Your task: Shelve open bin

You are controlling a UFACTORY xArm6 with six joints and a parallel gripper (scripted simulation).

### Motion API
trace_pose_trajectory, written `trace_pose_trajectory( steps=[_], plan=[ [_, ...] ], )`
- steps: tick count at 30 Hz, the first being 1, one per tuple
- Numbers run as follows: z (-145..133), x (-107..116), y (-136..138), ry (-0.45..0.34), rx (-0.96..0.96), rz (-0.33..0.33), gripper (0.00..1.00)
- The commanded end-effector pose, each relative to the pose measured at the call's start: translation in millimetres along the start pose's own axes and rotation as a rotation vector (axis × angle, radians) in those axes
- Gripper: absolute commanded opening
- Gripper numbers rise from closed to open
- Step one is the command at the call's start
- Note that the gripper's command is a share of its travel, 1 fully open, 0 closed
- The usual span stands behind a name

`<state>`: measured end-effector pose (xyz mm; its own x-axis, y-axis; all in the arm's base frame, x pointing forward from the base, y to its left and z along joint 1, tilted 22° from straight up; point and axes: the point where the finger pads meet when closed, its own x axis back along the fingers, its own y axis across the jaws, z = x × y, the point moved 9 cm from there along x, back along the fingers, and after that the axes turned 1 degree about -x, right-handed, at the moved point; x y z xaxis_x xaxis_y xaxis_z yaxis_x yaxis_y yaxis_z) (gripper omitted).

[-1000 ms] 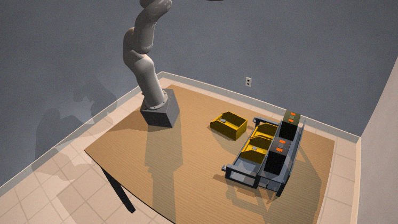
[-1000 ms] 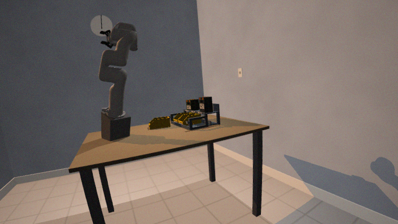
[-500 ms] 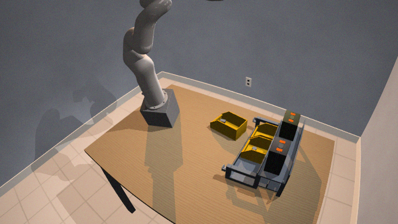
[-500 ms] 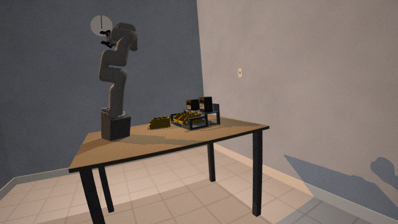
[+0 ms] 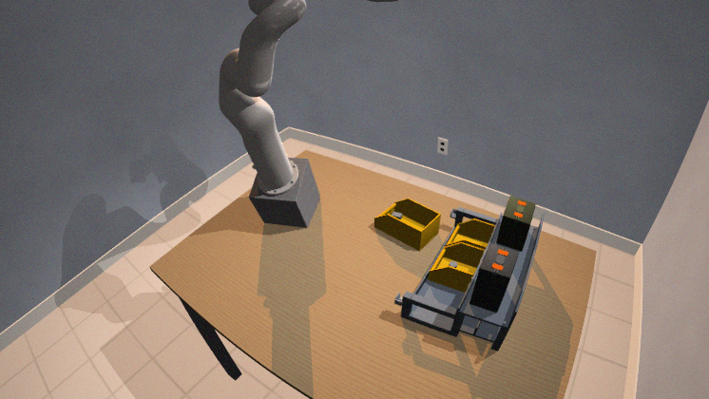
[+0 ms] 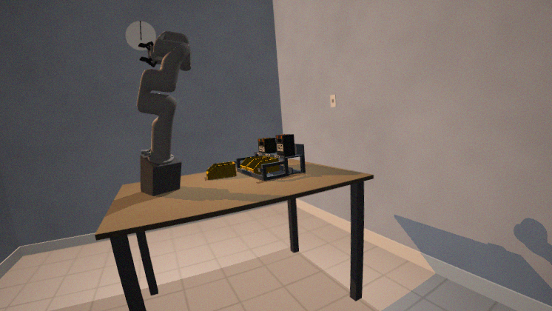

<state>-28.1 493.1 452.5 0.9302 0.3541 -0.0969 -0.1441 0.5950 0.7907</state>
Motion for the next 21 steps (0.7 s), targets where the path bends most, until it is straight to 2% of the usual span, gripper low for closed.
trace_pose_trajectory(
  steps=[1, 18, 21],
  plan=[
    [1, 0, 1, -0.001, 0.003, 0.002, 1.0],
    [1, 0, 1, -0.001, 0.003, 0.002, 1.0],
    [22, 15, -16, -0.118, -0.086, 0.054, 1.0]
  ],
)
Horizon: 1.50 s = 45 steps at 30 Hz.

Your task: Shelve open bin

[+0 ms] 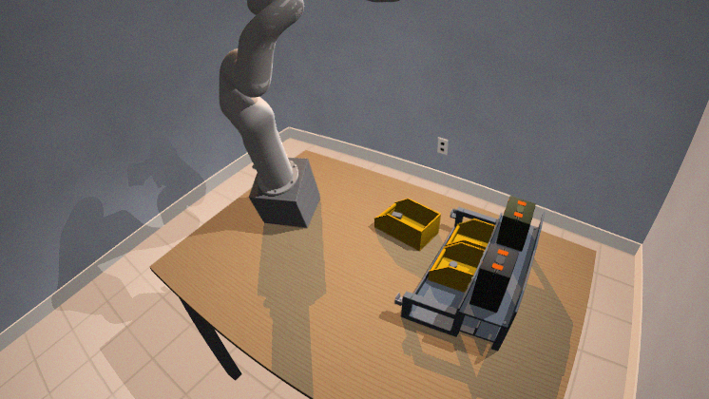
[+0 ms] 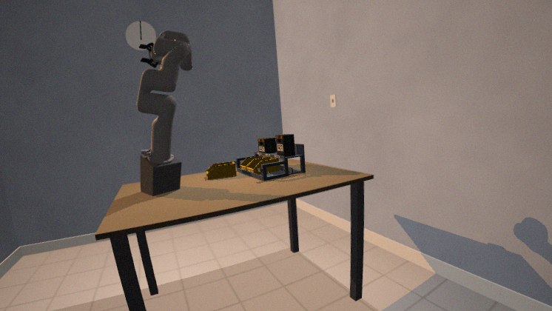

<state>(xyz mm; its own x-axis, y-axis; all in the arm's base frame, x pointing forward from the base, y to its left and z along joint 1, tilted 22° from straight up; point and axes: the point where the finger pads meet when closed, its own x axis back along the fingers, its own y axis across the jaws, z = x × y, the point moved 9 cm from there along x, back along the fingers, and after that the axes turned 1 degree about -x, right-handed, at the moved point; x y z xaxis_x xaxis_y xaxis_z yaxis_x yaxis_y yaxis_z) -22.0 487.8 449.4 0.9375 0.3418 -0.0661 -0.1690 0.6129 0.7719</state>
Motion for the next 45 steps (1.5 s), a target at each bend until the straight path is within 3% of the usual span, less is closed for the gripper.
trace_pose_trajectory(
  steps=[1, 2, 14, 19, 31, 36, 45],
  plan=[
    [24, 17, -16, -0.126, -0.084, 0.055, 1.0],
    [31, 22, -22, -0.165, -0.113, 0.072, 1.0],
    [31, 22, -22, -0.165, -0.113, 0.072, 1.0],
    [61, 44, -50, -0.359, -0.263, 0.157, 1.0],
    [61, 44, -50, -0.359, -0.263, 0.157, 1.0],
    [89, 63, -77, -0.553, -0.413, 0.243, 1.0],
    [89, 63, -77, -0.553, -0.413, 0.243, 1.0]
  ],
)
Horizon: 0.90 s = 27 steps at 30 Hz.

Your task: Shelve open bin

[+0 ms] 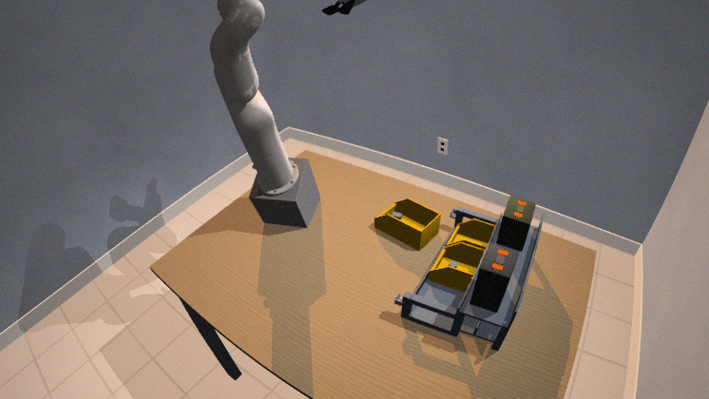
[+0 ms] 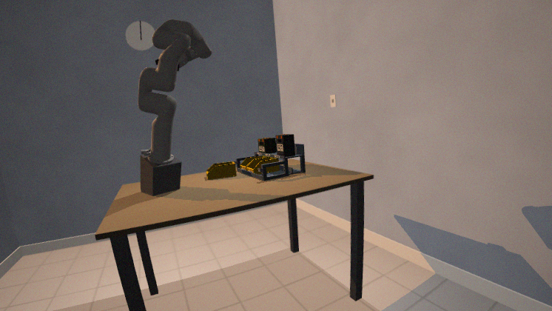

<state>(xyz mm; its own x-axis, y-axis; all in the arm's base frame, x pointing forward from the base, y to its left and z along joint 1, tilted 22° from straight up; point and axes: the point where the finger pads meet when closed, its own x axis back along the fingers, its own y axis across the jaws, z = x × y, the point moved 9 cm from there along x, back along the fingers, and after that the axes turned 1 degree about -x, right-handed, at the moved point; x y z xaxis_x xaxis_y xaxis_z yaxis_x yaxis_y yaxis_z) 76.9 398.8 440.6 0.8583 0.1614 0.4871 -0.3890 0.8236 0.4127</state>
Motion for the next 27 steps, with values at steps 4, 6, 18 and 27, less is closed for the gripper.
trace_pose_trajectory(
  steps=[4, 6, 18, 27],
  plan=[
    [2, 4, -6, -0.042, -0.027, 0.017, 1.0],
    [2, 10, -21, -0.12, -0.086, 0.051, 1.0],
    [3, 16, -35, -0.198, -0.146, 0.086, 1.0],
    [2, 28, -68, -0.392, -0.295, 0.172, 1.0]
  ],
)
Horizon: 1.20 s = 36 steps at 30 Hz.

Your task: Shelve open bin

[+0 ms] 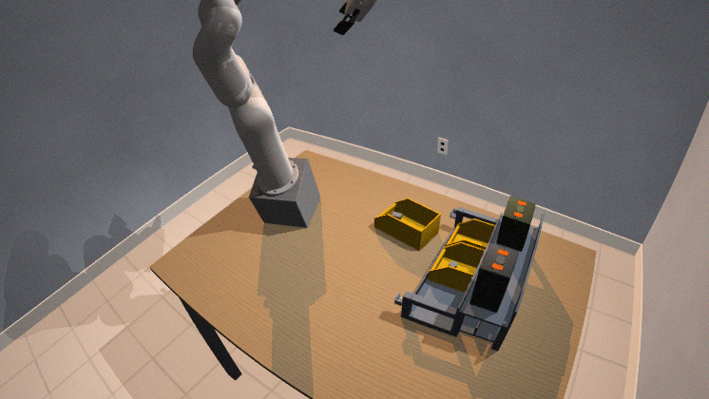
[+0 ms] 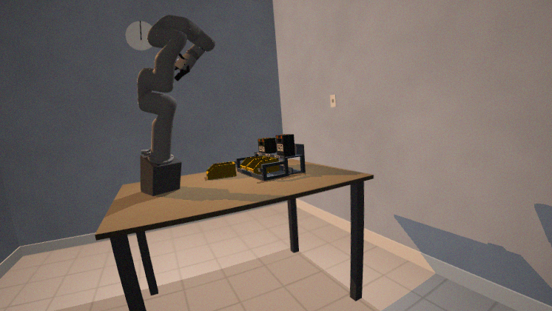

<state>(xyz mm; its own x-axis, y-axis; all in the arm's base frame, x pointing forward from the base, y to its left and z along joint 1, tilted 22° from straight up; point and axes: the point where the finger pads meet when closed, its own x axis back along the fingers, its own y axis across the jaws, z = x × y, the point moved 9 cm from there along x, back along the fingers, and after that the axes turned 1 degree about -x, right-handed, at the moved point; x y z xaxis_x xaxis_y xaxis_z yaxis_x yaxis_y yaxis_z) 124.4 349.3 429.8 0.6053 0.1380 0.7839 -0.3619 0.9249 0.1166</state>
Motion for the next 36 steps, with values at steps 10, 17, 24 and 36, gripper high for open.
trace_pose_trajectory(
  steps=[10, 17, 24, 36],
  plan=[
    [-1, -1, -4, -0.031, -0.021, 0.012, 1.0],
    [-15, -1, -34, -0.225, -0.17, 0.099, 1.0],
    [-15, -1, -34, -0.225, -0.17, 0.099, 1.0],
    [-32, -5, -63, -0.42, -0.319, 0.185, 1.0]
  ],
)
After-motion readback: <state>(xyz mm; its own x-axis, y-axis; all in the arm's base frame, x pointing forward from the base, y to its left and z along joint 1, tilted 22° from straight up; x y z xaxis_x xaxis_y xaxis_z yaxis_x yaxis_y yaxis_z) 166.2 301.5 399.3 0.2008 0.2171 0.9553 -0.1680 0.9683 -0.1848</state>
